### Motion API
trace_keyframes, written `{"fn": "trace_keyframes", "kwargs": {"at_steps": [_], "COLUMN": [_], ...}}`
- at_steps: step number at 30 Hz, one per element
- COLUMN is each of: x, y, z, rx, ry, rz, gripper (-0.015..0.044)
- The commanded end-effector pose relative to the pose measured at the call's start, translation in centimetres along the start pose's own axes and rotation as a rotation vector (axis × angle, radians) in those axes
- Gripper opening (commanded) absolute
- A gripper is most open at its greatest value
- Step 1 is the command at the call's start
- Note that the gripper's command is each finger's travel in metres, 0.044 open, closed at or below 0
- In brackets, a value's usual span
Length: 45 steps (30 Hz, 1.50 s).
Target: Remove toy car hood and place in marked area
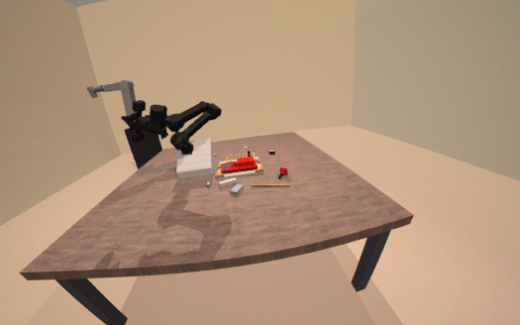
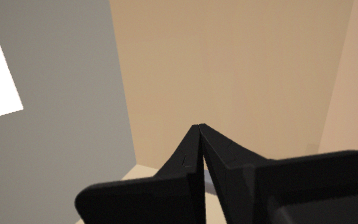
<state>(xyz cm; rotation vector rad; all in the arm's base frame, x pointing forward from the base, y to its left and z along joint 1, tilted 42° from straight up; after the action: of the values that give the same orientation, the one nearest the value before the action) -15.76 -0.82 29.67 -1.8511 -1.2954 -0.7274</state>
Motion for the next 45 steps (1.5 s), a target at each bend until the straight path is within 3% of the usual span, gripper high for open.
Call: {"fn": "trace_keyframes", "kwargs": {"at_steps": [1, 9, 17, 22, 26, 30, 36, 40, 45], "x": [-0.1, -5.3, -10.0, -11.6, -11.9, -12.1, -11.3, -10.0, -7.8], "y": [0.0, 2.0, 9.2, 15.4, 18.7, 24.6, 33.8, 39.5, 45.5], "z": [-0.2, -7.6, -14.4, -16.9, -17.6, -17.9, -15.6, -12.6, -7.2], "rx": [0.006, 0.354, 0.844, 1.178, 1.348, 1.614, 2.027, 2.267, 2.5], "ry": [0.008, 0.375, 0.785, 1.029, 1.148, 1.329, 1.581, 1.711, 1.813], "rz": [-0.008, -0.305, -0.463, -0.448, -0.407, -0.298, 0.015, 0.321, 0.837], "gripper": [0.0026, 0.0236, 0.044, 0.044, 0.044, 0.044, 0.044, 0.044, 0.044]}}
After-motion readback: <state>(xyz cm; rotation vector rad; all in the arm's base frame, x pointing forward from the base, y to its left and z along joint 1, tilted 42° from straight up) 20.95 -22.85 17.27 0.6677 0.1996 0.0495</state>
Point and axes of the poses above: the point midway between the two fingers, 35 mm back from their tips, its own y axis back along the fingers, its own x axis across the jaws, z = x × y, the point moved 2 cm from there along y, back along the fingers, and after that the axes turned 5 degrees about y, right-handed, at the moved point
